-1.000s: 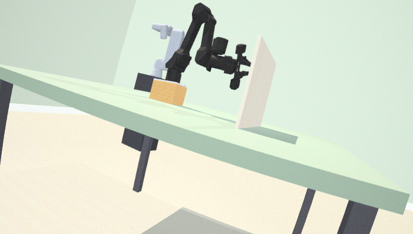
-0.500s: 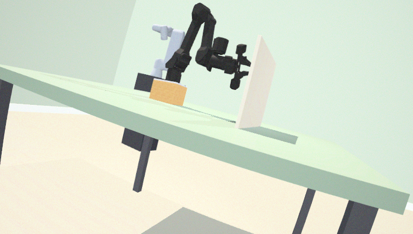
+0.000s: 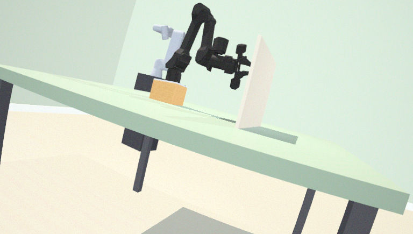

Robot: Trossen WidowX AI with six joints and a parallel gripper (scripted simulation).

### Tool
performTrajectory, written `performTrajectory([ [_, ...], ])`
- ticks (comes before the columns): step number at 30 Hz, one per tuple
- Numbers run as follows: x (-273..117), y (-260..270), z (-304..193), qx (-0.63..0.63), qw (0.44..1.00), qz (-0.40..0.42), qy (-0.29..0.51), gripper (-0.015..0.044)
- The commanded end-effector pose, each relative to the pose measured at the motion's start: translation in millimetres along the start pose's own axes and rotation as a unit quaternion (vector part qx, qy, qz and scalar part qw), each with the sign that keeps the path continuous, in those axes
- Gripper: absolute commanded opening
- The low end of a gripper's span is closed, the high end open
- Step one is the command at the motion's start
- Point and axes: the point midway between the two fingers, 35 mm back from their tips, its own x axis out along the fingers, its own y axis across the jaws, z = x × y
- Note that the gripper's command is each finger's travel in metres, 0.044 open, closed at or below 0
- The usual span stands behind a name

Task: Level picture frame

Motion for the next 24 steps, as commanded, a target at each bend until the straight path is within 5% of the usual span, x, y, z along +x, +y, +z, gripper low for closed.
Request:
performTrajectory([
  [1,0.1,2.6,0.2,0.001,1.000,0.006,0.000,0.0000],
  [24,0.1,-2.7,-0.1,0.001,1.000,0.006,0.000,0.0000],
])
